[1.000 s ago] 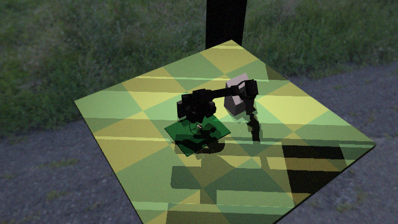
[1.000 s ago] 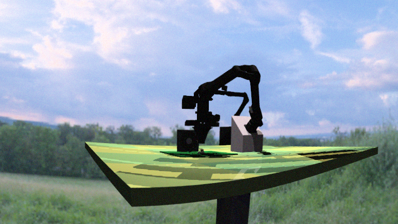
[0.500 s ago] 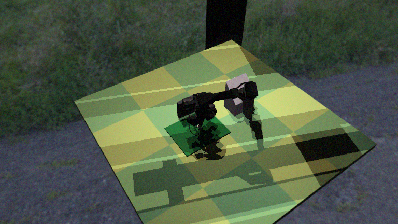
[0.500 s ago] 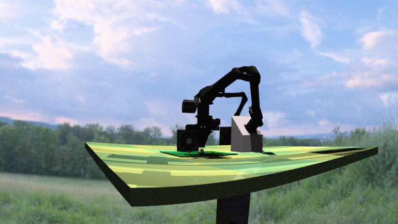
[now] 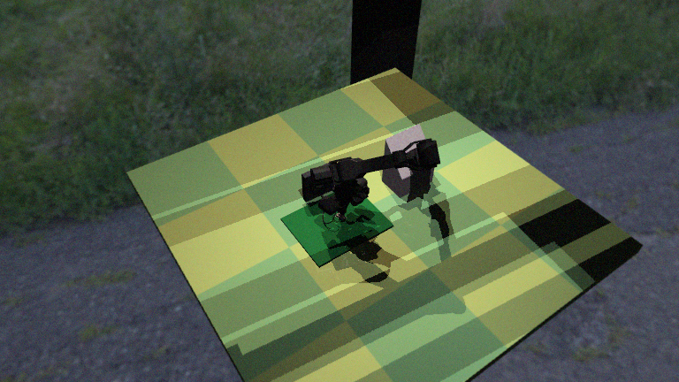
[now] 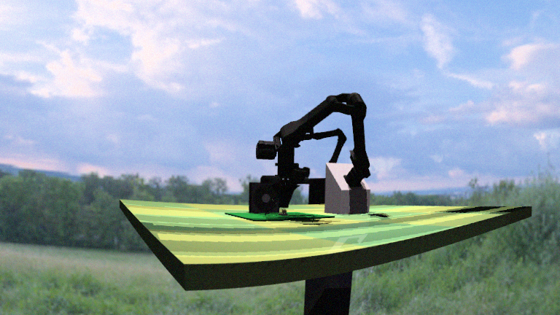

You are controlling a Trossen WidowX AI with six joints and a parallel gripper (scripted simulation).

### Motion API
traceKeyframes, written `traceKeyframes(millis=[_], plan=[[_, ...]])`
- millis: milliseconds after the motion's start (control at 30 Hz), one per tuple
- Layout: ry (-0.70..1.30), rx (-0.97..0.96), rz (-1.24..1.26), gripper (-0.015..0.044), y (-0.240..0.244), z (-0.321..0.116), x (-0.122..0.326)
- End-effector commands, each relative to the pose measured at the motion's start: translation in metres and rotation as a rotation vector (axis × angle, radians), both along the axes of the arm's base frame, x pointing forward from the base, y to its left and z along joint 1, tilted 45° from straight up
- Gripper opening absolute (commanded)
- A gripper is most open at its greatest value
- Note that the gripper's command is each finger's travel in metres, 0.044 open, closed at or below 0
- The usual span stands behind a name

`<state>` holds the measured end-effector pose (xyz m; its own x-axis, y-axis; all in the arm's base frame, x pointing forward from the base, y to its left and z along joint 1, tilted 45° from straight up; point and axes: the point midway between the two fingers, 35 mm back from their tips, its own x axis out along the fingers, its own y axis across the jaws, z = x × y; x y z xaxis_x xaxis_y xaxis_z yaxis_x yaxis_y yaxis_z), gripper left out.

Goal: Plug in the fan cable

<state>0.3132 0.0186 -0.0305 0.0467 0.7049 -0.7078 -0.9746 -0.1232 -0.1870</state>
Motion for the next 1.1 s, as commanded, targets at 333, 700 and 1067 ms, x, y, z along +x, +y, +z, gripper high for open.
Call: traceKeyframes(millis=[333, 700, 1067], plan=[[-0.007, 0.005, -0.001, 0.0, 0.0003, 0.001, 0.0039], [-0.009, 0.005, 0.001, 0.0, 0.002, -0.0008, 0.0033], [-0.007, 0.005, 0.0, 0.0, 0.0032, -0.0023, 0.0013]])
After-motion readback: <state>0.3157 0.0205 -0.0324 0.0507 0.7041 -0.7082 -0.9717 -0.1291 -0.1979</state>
